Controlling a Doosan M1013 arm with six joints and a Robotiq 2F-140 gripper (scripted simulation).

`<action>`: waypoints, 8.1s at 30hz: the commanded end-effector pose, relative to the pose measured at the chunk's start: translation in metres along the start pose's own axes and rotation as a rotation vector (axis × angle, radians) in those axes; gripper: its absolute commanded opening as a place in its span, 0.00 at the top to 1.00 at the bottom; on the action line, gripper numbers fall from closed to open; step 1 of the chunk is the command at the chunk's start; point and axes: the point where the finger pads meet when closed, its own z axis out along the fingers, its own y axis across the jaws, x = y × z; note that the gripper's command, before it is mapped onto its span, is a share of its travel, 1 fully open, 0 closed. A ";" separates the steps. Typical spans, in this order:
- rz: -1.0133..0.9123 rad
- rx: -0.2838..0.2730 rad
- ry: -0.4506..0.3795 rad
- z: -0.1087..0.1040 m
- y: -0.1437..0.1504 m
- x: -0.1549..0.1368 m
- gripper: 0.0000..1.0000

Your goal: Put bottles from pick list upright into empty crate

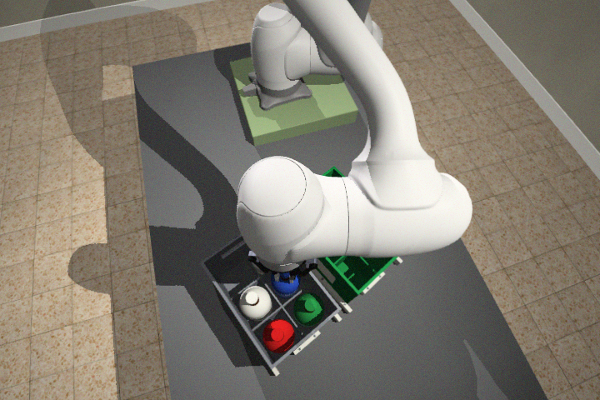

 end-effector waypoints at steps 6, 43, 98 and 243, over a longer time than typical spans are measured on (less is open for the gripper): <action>0.000 0.000 0.000 -0.005 0.000 0.000 1.00; 0.000 0.000 0.000 -0.060 0.000 0.000 1.00; 0.000 0.000 0.000 -0.138 0.000 0.000 1.00; 0.000 0.000 0.000 -0.179 -0.033 -0.158 1.00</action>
